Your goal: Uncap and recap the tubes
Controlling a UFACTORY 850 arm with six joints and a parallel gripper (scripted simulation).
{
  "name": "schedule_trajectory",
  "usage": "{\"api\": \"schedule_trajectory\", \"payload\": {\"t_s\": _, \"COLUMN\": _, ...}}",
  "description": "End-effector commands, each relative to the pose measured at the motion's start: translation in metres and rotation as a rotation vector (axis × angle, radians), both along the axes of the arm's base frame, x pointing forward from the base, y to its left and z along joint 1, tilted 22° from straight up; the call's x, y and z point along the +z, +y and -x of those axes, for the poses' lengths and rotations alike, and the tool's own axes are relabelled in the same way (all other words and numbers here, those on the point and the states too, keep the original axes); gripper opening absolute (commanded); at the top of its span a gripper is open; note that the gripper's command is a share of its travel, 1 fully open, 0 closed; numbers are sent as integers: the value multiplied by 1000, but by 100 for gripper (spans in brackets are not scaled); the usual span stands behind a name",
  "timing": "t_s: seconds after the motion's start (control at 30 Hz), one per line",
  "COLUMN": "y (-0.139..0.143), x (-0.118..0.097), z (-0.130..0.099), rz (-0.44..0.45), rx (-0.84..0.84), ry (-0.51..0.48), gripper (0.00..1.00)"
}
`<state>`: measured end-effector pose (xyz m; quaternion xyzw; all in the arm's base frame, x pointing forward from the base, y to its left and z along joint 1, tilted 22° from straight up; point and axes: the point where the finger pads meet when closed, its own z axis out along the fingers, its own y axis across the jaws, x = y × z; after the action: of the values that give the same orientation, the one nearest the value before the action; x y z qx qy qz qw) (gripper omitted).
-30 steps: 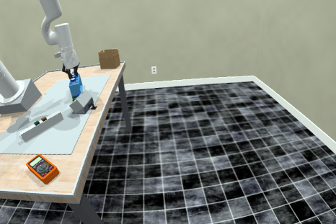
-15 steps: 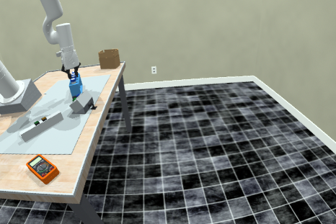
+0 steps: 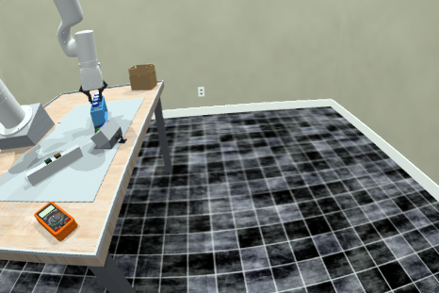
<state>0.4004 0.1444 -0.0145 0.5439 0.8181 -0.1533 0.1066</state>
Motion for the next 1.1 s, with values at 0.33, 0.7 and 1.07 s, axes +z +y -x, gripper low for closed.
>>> {"api": "schedule_trajectory", "payload": {"t_s": 0.33, "y": 1, "x": 0, "z": 0, "rz": -14, "rx": -577, "ry": -281, "gripper": 46}}
{"api": "schedule_trajectory", "payload": {"t_s": 0.7, "y": 0, "x": 0, "z": 0, "rz": -19, "rx": -720, "ry": -337, "gripper": 46}}
{"api": "schedule_trajectory", "payload": {"t_s": 1.07, "y": 0, "x": 0, "z": 0, "rz": -19, "rx": -720, "ry": -337, "gripper": 0}}
